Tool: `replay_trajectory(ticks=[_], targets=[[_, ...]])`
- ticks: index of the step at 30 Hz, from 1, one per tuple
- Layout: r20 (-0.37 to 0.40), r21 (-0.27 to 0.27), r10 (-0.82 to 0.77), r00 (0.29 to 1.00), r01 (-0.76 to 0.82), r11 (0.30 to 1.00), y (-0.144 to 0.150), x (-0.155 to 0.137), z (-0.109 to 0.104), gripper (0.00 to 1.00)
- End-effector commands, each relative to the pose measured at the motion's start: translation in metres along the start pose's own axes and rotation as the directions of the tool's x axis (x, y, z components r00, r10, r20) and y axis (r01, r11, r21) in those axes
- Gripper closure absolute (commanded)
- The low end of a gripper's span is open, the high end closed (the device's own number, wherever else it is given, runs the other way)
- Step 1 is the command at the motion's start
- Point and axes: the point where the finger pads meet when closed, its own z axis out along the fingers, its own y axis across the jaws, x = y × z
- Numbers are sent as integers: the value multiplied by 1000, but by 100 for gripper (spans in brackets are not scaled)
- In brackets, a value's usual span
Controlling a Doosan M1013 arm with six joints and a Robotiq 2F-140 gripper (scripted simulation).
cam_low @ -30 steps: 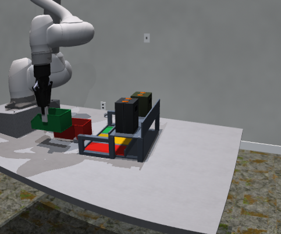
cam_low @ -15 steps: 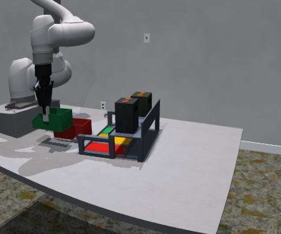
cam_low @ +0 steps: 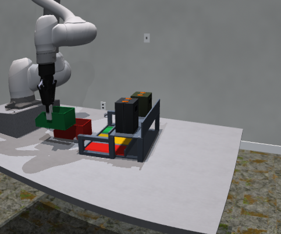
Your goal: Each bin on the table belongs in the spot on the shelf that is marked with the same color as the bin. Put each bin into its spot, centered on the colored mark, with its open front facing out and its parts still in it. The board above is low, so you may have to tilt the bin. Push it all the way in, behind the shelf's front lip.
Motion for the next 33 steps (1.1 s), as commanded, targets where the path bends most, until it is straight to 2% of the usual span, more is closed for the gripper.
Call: replay_trajectory(ticks=[1, 23, 33], targets=[[0, 0, -1, 1000, 1, 1000, 7, -1, 0, 90], [0, 0, -12, 1000, 12, 1000, 65, -6, 0, 90], [0, 0, -18, 1000, 18, 1000, 102, -9, 0, 90]])
